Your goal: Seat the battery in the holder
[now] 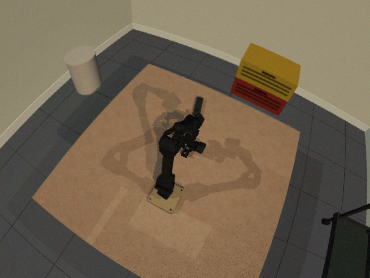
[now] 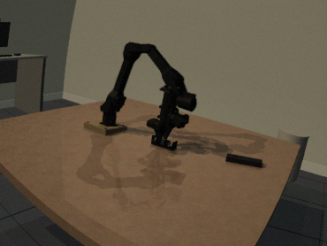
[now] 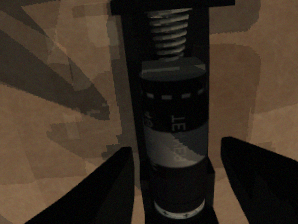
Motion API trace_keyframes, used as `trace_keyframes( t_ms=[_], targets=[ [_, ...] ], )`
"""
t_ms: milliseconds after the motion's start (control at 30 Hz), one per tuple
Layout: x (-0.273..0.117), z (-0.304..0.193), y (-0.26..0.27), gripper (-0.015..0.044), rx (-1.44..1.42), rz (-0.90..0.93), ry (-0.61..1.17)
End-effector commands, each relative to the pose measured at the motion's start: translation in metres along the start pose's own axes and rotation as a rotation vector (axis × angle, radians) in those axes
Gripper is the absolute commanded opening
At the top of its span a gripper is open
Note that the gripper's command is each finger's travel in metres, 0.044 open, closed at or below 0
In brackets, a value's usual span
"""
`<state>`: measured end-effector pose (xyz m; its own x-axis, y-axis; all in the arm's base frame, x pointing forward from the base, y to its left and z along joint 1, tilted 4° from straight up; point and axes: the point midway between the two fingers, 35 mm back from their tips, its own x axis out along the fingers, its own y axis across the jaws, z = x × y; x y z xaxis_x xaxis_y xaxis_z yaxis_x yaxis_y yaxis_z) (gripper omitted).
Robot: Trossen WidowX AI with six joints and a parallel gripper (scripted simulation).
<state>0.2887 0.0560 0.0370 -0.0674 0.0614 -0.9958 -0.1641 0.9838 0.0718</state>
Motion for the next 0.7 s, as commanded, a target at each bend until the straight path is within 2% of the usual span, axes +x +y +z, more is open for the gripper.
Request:
trace_keyframes(
  t_ms=[0, 67, 133, 400, 667],
  targets=[
    [-0.005, 0.001, 0.0, 0.019, -0.003, 0.0, -0.008],
    [-0.005, 0.001, 0.0, 0.019, -0.003, 0.0, -0.008],
    [-0.008, 0.001, 0.0, 0.0242, 0.0, 0.0, -0.004],
    [-0.074, -0.004, 0.0, 0.044, -0.003, 0.0, -0.008],
    [-0.08, -0.005, 0.001, 0.044, -0.003, 0.0, -0.008]
  ],
)
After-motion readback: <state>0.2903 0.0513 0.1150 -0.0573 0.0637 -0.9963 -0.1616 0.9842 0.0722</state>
